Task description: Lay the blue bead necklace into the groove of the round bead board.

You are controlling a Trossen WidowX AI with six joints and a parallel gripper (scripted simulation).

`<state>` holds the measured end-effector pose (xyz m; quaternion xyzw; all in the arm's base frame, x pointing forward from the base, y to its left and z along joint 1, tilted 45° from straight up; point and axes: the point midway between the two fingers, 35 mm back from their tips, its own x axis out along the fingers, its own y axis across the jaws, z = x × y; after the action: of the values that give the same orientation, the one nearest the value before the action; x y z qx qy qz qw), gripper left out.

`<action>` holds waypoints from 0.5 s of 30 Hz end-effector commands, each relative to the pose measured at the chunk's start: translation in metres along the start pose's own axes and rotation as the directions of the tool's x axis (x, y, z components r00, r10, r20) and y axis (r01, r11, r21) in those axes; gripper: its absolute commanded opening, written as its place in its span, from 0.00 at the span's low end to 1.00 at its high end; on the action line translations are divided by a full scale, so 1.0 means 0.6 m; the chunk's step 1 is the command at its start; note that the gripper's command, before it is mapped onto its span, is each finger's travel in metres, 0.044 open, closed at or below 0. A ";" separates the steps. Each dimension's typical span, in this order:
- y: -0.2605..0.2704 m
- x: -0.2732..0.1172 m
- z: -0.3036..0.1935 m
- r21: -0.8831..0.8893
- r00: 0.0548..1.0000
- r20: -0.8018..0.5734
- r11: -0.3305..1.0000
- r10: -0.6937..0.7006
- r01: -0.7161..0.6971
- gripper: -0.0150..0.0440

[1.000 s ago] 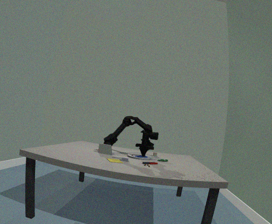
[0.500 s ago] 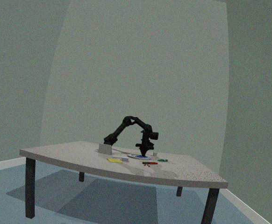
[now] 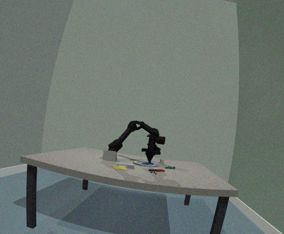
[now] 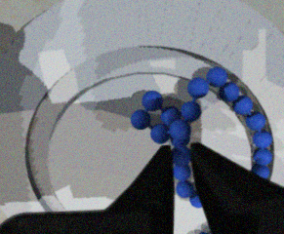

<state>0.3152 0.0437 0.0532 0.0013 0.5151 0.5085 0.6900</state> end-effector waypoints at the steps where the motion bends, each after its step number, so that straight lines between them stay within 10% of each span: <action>1: 0.015 -0.001 0.004 -0.002 1.000 -0.003 1.000 0.000 0.000 0.25; 15: 0.088 -0.001 0.015 -0.001 1.000 -0.003 1.000 0.002 -0.002 0.25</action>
<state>0.2916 0.0682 0.0826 -0.0051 0.5137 0.5077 0.6916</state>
